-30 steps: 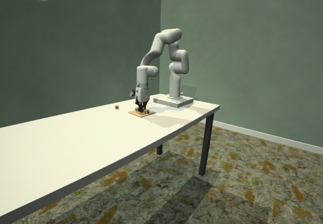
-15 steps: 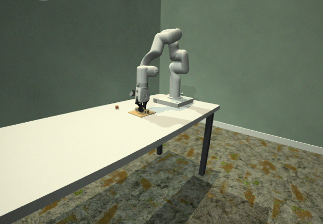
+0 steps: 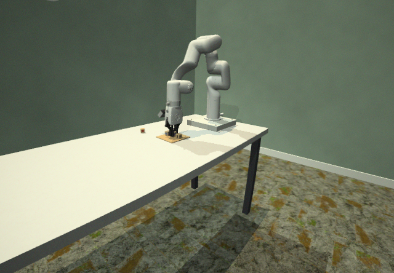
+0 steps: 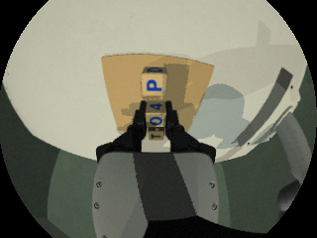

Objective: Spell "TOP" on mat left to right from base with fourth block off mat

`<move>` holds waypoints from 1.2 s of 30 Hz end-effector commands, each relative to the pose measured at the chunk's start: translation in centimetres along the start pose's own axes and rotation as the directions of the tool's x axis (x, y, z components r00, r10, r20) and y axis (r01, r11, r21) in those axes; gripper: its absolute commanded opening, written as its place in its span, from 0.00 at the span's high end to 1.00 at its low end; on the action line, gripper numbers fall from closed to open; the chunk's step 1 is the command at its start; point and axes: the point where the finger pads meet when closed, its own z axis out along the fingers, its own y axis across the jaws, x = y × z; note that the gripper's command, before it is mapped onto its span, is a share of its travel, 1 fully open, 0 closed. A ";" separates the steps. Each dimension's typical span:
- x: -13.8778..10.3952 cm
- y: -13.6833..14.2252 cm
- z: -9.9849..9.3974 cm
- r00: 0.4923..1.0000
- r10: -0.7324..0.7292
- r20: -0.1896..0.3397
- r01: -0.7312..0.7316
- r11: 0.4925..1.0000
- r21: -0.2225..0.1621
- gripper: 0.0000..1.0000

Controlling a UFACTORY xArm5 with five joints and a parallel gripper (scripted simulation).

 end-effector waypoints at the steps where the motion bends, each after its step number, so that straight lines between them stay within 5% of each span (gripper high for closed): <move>1: 0.0 -0.1 -0.1 1.000 0.000 0.000 0.000 1.000 0.003 0.79; 36: -0.1 -0.1 0.2 1.000 0.000 0.000 0.000 1.000 0.003 0.79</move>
